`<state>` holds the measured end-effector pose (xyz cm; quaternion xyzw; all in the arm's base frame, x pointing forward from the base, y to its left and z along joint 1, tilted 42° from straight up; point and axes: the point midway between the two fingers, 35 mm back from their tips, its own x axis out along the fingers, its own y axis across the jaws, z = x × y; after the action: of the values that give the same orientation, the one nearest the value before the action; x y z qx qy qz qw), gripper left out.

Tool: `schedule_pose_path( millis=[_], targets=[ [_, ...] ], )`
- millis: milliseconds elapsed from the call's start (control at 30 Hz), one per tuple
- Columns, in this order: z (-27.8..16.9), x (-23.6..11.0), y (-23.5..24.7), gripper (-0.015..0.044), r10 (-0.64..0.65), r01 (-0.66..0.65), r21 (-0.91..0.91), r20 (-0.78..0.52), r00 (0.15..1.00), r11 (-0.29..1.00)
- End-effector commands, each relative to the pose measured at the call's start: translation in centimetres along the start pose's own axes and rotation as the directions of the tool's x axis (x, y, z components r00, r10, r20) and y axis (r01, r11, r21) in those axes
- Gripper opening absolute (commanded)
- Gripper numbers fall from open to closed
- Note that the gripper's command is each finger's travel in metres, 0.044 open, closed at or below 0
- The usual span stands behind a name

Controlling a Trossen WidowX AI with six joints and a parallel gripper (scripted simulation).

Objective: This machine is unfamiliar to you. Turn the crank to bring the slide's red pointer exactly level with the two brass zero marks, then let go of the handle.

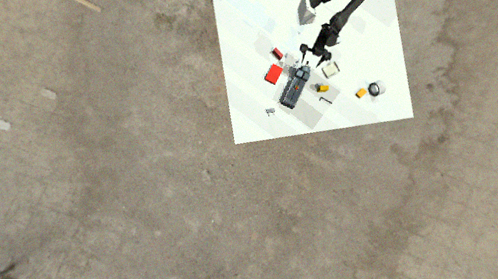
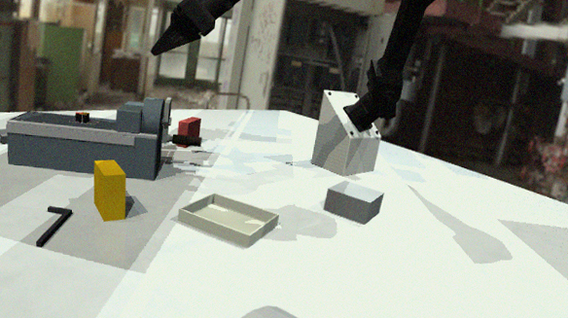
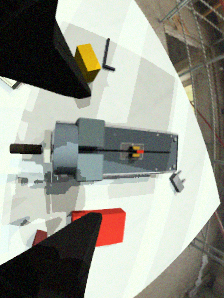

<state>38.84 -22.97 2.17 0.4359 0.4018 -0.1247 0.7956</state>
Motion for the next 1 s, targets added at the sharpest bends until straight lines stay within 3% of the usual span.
schedule_pose_path(
  millis=[0, 433, 700, 967],
  targets=[
    [1.5, 1.1, -0.4, 0.0440, 0.042, -0.043, -0.045, -0.014, 0.999, 0.998],
    [4.8, 4.5, -2.5, 0.0440, 0.159, -0.165, -0.161, -0.047, 0.986, 0.973],
    [1.4, 8.7, -2.5, 0.0440, 0.167, -0.173, -0.167, -0.048, 0.985, 0.971],
    [1.3, 8.8, -2.5, 0.0440, 0.168, -0.173, -0.167, -0.048, 0.985, 0.971]
  ],
)
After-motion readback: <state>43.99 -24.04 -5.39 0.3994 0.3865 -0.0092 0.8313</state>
